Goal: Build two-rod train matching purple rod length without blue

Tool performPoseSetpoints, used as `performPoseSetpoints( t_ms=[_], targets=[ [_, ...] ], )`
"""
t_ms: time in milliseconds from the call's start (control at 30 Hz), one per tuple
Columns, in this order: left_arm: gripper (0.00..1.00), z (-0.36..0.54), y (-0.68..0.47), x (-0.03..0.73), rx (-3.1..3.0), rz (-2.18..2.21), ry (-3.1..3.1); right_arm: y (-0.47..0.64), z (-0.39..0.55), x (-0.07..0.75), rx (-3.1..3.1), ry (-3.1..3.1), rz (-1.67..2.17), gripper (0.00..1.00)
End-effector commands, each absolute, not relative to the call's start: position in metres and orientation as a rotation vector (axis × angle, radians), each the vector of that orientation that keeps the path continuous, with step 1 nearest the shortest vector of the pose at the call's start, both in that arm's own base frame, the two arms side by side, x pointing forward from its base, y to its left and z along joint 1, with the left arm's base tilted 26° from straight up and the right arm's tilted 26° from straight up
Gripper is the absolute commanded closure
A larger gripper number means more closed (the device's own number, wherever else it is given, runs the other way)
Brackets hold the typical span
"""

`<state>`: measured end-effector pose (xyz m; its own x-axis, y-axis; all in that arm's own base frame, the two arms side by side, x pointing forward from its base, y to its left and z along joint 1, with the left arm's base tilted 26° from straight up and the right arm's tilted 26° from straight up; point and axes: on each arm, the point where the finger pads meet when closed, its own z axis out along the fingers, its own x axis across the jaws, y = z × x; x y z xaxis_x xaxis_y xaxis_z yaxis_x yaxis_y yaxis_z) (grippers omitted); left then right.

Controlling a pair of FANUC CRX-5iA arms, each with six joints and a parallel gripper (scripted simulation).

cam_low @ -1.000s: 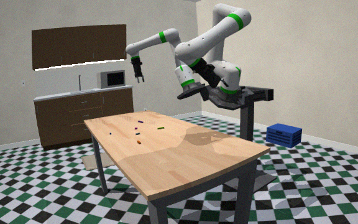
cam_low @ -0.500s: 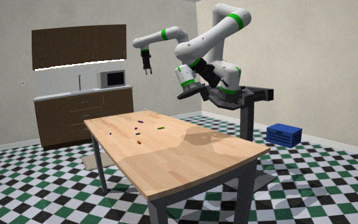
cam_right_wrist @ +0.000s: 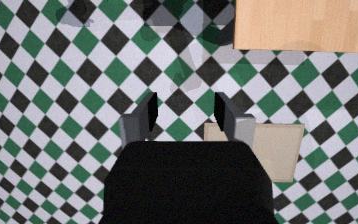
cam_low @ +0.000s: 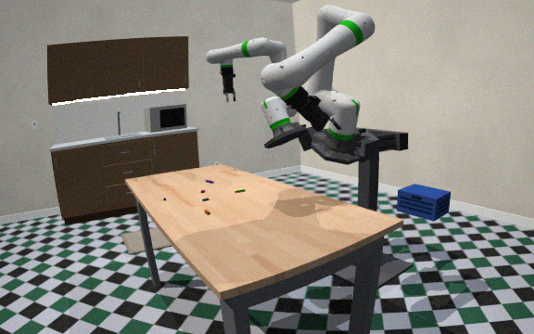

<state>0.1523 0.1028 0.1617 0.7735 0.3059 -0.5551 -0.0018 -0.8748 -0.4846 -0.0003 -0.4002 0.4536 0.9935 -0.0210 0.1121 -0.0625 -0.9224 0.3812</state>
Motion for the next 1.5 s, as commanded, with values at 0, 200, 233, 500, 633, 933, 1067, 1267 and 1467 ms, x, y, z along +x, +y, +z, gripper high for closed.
performPoseSetpoints(
  t_ms=[0, 200, 233, 500, 633, 933, 1067, 1267, 1467],
  targets=[
    [0.00, 0.162, 0.103, 0.153, -2.501, 0.893, -0.229, -0.397, 0.461, -0.013, 2.732, -0.062, 0.153, 0.00],
    [0.00, 0.162, 0.103, 0.153, -2.501, 0.893, -0.229, -0.391, 0.471, -0.030, 2.714, -0.067, 0.150, 0.00],
    [0.00, 0.162, 0.103, 0.153, -2.501, 0.893, -0.229, -0.390, 0.472, -0.032, 2.711, -0.067, 0.149, 0.00],
    [0.00, 0.162, 0.103, 0.153, -2.501, 0.893, -0.229, -0.386, 0.478, -0.041, 2.701, -0.069, 0.146, 0.00],
    [0.00, 0.162, 0.103, 0.153, -2.501, 0.893, -0.229, -0.385, 0.479, -0.043, 2.699, -0.070, 0.146, 0.00],
    [0.00, 0.161, 0.103, 0.154, -2.504, 0.892, -0.215, -0.385, 0.479, -0.044, 2.698, -0.070, 0.146, 0.00],
    [0.00, 0.146, 0.104, 0.175, -2.527, 0.875, -0.047, -0.385, 0.479, -0.044, 2.698, -0.070, 0.146, 0.00],
    [0.00, 0.116, 0.100, 0.214, -2.540, 0.843, 0.272, -0.385, 0.479, -0.044, 2.698, -0.070, 0.146, 0.00],
    [0.00, 0.089, 0.090, 0.249, -2.517, 0.812, 0.568, -0.385, 0.479, -0.044, 2.698, -0.070, 0.146, 0.00]
  ],
)
